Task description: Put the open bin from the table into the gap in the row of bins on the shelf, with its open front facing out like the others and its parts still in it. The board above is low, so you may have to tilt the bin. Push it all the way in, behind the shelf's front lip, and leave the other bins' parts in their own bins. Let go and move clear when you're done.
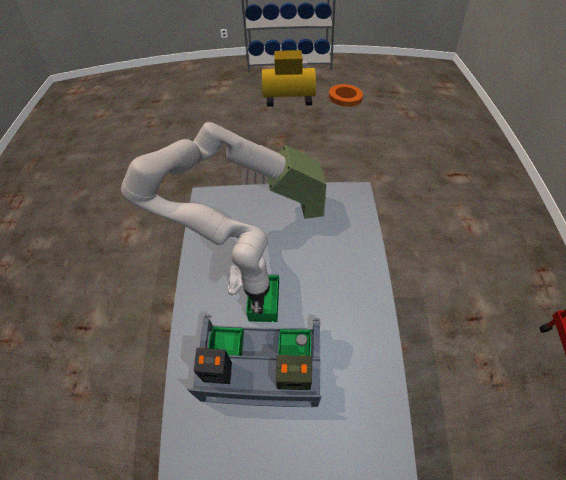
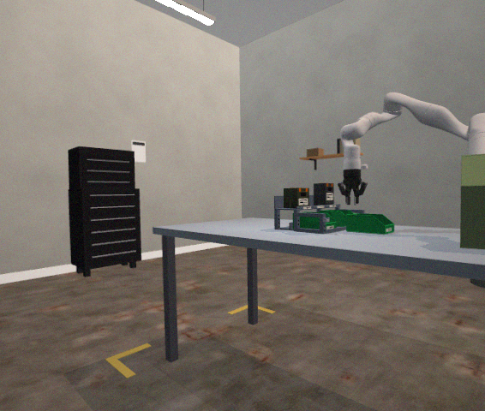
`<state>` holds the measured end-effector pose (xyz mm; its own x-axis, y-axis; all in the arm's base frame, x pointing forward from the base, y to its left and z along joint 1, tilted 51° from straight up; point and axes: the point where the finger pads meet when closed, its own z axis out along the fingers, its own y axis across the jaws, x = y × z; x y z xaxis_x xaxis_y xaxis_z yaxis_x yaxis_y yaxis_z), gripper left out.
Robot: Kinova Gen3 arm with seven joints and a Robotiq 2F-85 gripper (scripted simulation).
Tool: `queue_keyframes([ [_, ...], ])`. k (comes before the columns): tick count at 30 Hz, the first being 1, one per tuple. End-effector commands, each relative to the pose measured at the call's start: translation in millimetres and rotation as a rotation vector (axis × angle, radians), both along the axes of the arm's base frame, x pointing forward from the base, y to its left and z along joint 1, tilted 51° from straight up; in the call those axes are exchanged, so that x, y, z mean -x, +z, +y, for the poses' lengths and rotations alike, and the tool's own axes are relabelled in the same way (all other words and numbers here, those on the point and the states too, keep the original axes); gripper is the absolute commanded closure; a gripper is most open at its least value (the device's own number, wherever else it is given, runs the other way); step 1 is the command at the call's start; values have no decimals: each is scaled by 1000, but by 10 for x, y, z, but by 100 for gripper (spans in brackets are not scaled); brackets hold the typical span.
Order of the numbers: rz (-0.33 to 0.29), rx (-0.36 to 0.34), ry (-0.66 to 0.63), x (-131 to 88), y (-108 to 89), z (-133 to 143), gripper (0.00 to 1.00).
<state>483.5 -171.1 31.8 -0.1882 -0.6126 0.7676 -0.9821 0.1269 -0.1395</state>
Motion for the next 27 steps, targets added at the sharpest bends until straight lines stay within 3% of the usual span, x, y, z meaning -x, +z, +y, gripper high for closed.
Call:
queue_keyframes([
  [1, -1, -1, 1, -5, 1, 8, 61],
  [27, -1, -1, 1, -6, -85, -101, 61],
])
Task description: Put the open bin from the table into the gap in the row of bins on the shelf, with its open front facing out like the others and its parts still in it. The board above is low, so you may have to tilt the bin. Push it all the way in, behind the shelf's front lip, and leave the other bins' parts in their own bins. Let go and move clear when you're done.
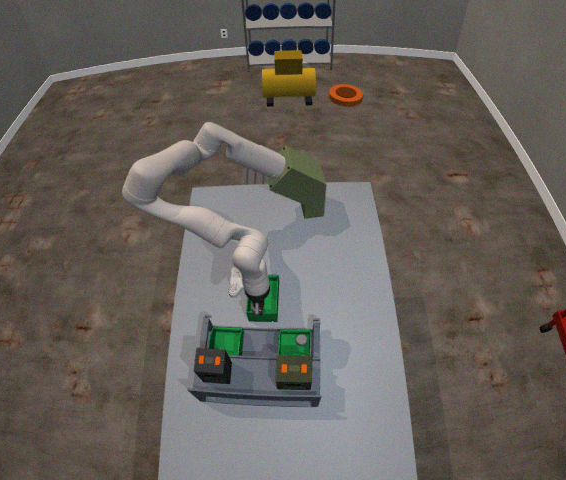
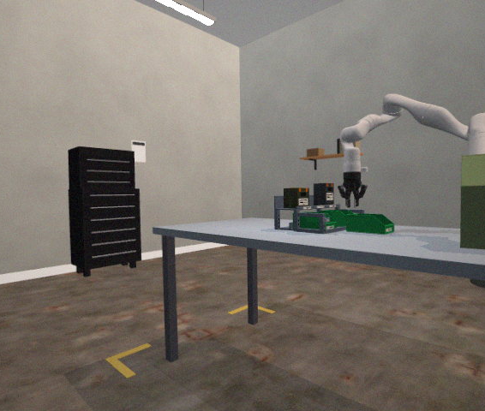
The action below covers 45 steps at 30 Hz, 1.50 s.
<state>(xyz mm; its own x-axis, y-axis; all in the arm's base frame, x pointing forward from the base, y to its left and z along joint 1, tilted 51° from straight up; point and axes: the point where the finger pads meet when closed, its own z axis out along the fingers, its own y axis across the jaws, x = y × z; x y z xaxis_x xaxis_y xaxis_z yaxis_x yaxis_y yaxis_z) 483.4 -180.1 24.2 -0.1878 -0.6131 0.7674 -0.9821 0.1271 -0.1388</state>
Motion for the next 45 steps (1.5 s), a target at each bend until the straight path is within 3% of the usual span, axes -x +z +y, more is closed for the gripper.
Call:
queue_keyframes([
  [1, -1, 0, 2, -7, -21, -27, 61],
  [45, -1, 0, 2, -7, -169, -216, 61],
])
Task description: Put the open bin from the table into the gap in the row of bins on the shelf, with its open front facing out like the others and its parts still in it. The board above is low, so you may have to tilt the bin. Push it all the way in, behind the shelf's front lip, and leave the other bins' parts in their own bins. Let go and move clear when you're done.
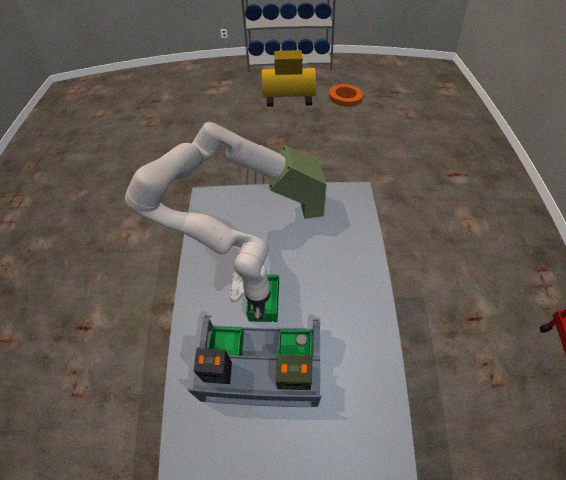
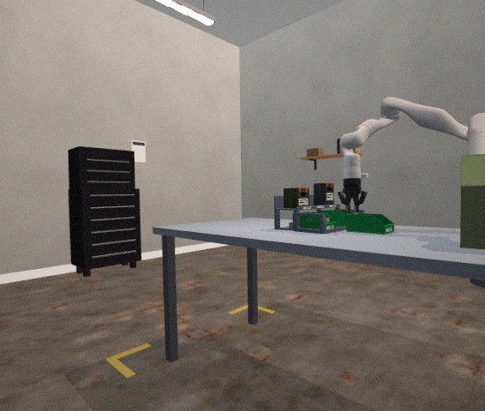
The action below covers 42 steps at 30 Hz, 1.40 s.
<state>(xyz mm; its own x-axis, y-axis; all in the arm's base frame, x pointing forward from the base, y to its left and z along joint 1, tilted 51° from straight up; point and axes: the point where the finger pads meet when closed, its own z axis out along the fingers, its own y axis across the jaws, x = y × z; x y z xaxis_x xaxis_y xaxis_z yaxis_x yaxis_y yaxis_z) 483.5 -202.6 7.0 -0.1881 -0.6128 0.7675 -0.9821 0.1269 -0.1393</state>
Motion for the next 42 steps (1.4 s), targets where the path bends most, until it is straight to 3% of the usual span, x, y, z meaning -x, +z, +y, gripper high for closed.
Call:
queue_keyframes([
  [1, -1, -1, 1, -6, 3, 9, 61],
  [38, -1, 0, 1, -6, -120, -148, 61],
  [39, -1, 0, 1, -7, -120, -148, 90],
  [42, -1, 0, 1, -7, -120, -148, 90],
])
